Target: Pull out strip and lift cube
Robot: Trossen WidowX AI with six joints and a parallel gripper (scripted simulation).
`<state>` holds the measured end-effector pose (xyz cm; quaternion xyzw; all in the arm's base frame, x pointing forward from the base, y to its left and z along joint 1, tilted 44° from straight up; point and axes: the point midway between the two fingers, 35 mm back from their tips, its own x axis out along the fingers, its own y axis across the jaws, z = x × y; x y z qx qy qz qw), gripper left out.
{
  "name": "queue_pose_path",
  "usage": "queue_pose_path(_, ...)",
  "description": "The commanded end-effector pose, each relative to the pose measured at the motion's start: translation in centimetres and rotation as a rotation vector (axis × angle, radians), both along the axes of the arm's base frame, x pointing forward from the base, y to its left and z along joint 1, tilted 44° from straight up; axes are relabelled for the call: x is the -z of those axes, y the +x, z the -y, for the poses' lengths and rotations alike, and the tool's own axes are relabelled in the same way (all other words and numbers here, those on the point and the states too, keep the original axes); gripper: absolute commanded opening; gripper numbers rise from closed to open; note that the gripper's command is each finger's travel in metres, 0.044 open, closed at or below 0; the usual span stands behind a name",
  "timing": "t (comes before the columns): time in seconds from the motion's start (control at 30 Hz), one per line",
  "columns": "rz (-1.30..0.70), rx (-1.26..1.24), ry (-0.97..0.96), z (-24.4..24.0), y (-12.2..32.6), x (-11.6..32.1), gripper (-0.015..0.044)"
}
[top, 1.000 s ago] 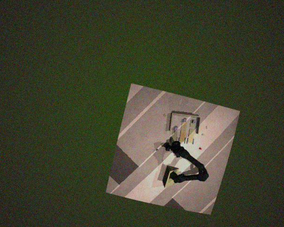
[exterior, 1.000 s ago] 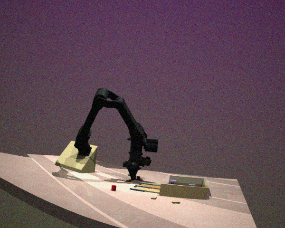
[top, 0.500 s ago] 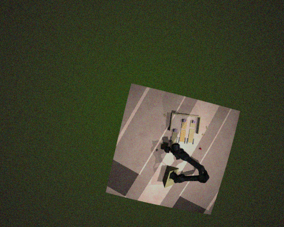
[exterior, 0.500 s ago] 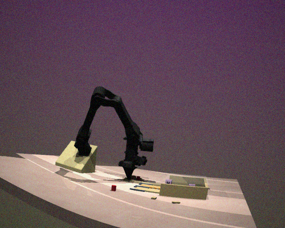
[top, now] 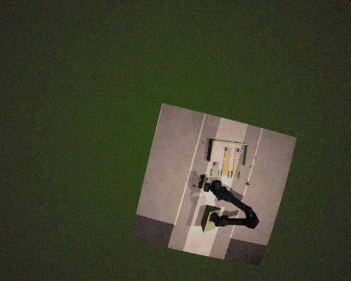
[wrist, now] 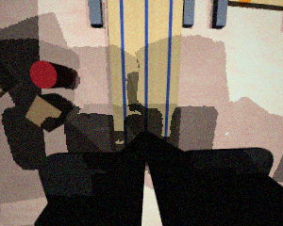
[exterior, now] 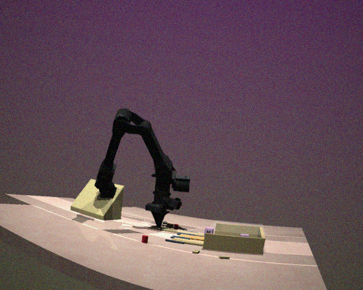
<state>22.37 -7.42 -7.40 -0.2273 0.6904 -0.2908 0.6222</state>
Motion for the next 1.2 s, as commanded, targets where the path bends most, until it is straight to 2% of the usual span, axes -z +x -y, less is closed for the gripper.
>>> queue_pose_path(0.0,-0.024,0.013,0.003,0.1,-1.5,0.2,0.0)
queue_pose_path(0.57,-0.026,0.013,0.003,-0.2,-3.9,0.0,0.0)
queue_pose_path(1.17,-0.026,0.013,0.003,-0.2,-3.9,0.0,0.0)
